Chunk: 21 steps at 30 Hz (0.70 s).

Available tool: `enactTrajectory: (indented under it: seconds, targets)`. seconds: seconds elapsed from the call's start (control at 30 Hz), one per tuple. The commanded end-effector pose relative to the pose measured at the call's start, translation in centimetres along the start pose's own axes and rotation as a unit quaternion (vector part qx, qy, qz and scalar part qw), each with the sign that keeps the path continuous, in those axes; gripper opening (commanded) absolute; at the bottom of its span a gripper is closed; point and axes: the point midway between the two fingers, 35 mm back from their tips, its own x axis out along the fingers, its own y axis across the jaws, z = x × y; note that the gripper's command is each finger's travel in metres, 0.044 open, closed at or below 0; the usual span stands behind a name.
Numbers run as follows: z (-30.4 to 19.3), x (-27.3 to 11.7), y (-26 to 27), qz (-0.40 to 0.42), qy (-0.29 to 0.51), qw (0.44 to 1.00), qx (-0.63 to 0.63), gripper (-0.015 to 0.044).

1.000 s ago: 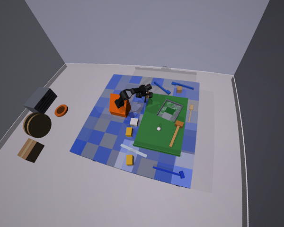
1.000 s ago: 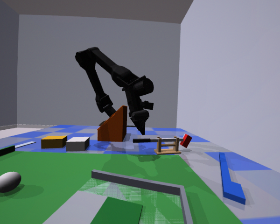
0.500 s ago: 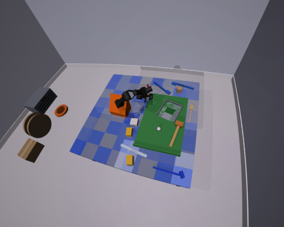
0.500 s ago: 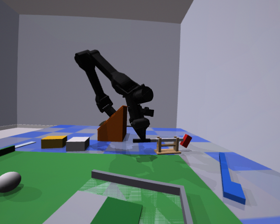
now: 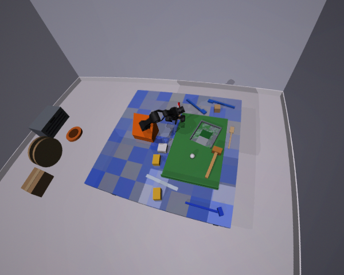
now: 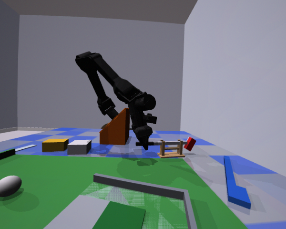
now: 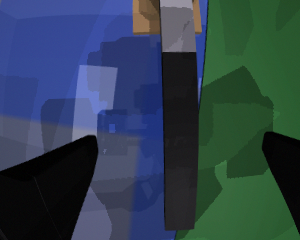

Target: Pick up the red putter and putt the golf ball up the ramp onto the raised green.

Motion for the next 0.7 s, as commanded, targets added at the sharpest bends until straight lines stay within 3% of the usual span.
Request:
enactTrajectory:
  seconds: [0.0, 0.57, 0.67]
  targets:
    - [-0.3, 1.0, 0.3, 0.005, 0.005, 1.0, -0.004, 0.044]
    - [-0.6, 2.1, 0.4, 0.005, 0.006, 1.0, -0.004, 0.044]
    - [-0.6, 1.8, 0.2, 0.003, 0.002, 1.0, 0.0, 0.0361]
